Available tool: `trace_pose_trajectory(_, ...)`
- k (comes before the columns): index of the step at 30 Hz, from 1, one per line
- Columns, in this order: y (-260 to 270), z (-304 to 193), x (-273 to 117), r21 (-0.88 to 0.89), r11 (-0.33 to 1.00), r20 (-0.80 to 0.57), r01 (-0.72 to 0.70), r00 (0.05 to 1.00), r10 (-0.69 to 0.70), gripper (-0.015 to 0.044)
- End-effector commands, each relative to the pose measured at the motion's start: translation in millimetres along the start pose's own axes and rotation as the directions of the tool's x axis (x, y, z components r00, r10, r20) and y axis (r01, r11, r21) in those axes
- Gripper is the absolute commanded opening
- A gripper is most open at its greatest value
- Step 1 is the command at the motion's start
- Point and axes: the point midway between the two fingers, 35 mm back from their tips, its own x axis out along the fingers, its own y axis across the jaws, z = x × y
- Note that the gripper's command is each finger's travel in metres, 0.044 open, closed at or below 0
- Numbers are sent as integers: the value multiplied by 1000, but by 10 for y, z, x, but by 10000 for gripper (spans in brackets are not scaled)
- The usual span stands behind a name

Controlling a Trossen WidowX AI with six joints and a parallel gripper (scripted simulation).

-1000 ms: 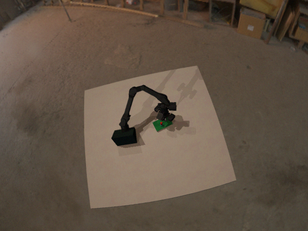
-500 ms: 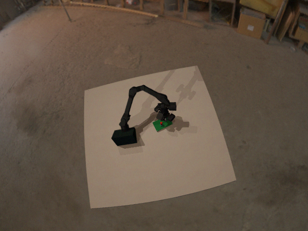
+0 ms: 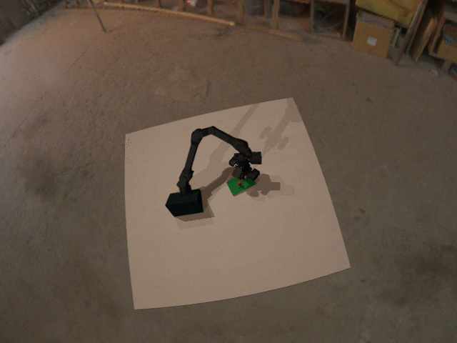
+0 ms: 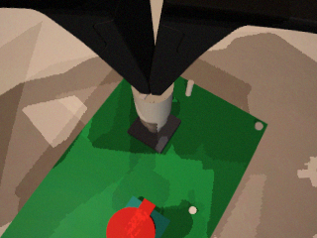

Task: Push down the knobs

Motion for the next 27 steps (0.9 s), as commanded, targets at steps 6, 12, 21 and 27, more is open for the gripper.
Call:
trace_pose_trajectory(6, -5, -14, 34, -3, 1000, -2, 2, 1000, -2, 0)
trace_pose_trajectory(12, -5, -14, 40, -3, 1000, -2, 2, 1000, -2, 0)
trace_pose_trajectory(21, -5, -14, 54, -3, 1000, -2, 2, 1000, -2, 0)
trace_pose_trajectory(27, -5, -15, 61, -3, 1000, -2, 2, 1000, -2, 0)
